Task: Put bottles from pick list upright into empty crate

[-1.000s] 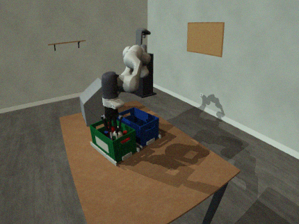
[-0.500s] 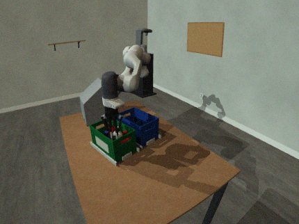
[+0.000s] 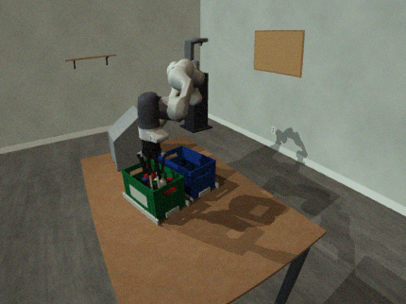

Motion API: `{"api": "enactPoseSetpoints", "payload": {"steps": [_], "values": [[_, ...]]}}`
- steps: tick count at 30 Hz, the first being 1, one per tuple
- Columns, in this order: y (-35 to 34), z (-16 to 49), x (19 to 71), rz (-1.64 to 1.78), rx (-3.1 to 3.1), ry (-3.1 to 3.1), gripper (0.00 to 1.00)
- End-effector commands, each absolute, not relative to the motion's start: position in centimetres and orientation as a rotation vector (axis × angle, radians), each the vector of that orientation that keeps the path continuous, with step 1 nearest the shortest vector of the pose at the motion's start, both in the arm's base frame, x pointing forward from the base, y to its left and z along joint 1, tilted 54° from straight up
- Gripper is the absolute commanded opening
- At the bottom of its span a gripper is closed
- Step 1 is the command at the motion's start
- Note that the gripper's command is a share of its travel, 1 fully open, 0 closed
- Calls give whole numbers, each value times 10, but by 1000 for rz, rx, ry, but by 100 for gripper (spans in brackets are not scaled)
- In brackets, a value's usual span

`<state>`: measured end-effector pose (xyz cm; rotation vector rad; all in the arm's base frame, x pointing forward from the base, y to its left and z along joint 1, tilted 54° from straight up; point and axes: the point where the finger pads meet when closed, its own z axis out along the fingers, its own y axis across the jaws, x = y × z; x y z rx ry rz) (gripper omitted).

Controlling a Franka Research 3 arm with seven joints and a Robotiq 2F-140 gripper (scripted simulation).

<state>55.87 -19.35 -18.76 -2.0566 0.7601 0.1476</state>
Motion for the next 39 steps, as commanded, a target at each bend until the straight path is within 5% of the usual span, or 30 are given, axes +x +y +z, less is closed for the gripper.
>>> {"api": "enactPoseSetpoints", "payload": {"steps": [1, 39], "values": [[-207, -181, 557, 141, -2062, 765, 0], [-251, -148, 547, 141, -2062, 765, 0]]}}
